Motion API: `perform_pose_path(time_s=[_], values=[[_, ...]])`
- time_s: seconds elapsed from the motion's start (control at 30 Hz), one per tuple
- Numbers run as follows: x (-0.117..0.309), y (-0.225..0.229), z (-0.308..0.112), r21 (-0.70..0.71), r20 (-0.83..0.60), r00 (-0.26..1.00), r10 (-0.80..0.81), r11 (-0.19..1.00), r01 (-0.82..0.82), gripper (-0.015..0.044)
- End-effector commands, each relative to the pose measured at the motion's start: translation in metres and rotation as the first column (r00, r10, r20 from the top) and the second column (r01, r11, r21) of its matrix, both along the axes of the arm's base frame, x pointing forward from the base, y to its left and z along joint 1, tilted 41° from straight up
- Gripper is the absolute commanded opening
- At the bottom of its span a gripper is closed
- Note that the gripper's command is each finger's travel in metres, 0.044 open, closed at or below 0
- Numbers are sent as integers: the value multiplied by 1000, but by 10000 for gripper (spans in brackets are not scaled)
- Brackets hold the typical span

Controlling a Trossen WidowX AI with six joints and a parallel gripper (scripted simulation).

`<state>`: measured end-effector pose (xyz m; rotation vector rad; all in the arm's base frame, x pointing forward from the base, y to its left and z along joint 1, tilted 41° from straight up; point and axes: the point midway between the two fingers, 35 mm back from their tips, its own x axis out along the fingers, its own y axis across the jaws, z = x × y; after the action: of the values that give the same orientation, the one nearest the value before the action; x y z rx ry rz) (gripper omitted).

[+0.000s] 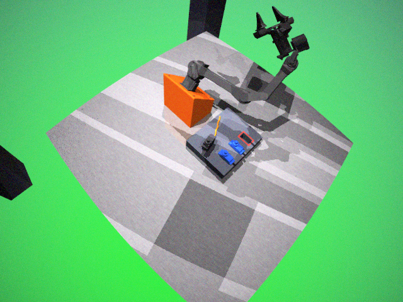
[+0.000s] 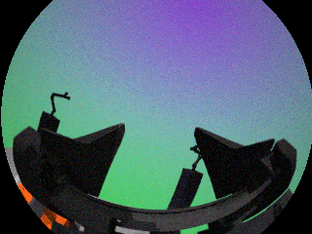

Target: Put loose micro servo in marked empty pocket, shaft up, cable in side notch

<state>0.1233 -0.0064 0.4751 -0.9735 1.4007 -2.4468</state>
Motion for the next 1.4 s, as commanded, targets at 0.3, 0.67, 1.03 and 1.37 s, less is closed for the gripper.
perform_pose_path(time_s=[0.3, 0.67, 1.03, 1.37], values=[[-50, -6, 9, 97, 97, 988, 122, 987, -132, 440], [-104, -31, 4, 210, 224, 935, 274, 924, -321, 440], [-146, -79, -14, 325, 363, 834, 415, 782, -531, 440], [-164, -139, -42, 416, 482, 700, 527, 566, -712, 440]])
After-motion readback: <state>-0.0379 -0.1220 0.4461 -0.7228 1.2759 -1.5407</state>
